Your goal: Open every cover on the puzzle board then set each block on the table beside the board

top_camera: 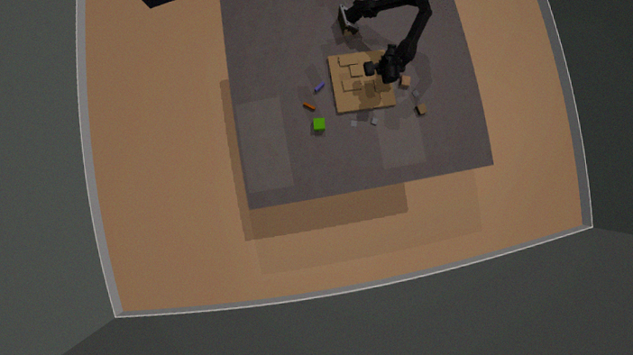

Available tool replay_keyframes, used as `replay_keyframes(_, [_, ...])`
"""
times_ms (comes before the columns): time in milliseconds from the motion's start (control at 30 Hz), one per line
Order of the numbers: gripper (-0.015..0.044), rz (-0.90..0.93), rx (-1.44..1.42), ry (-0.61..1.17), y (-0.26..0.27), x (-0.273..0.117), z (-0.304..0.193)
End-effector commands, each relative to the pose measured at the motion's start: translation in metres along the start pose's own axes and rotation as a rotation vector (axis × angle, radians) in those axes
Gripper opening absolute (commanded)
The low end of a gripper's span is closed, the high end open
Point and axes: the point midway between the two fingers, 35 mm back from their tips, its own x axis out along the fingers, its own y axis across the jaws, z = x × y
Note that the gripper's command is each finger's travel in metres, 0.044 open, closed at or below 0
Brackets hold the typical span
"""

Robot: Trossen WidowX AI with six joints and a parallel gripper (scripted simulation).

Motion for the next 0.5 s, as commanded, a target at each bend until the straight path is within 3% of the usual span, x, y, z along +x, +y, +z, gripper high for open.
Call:
replay_keyframes(0, [0.0, 0.004, 0.007, 0.002, 0.0, 0.006, -0.001])
replay_keyframes(467, [0.0, 0.006, 0.007, 0.002, 0.0, 0.02, -0.001])
